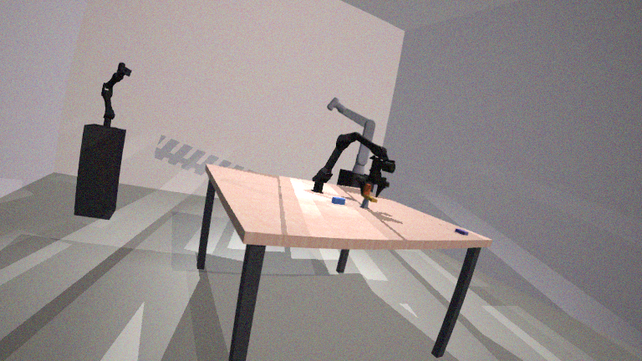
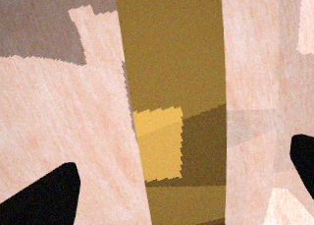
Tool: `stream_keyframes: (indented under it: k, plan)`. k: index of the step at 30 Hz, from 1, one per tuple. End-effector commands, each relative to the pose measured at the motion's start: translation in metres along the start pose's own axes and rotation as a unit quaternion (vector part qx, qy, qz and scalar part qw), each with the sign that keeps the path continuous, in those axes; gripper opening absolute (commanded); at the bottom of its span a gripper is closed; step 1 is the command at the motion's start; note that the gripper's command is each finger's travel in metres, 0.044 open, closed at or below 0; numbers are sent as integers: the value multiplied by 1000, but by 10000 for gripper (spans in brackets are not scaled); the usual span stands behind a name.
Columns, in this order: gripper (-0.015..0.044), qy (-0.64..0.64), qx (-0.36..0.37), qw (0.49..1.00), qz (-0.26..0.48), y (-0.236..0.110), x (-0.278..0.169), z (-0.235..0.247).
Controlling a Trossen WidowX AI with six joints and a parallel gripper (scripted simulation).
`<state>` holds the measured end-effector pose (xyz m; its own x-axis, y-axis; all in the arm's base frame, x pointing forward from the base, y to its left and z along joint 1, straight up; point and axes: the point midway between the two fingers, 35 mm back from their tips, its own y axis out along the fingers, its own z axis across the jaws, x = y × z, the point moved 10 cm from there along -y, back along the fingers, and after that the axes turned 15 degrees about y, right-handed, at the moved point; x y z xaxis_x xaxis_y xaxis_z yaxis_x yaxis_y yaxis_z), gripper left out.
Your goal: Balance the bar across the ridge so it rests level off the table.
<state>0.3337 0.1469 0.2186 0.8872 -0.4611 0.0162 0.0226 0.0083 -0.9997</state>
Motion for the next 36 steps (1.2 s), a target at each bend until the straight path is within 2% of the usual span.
stream_keyframes:
  k: [1,5,7,36]
  plan:
    - [440,0,9,1000,-7,-40,1,2]
    - [440,0,12,1000,-9,-82,-2,-3]
    - [440,0,12,1000,-10,-89,-3,-4]
    - [440,0,12,1000,-10,-89,-3,-4]
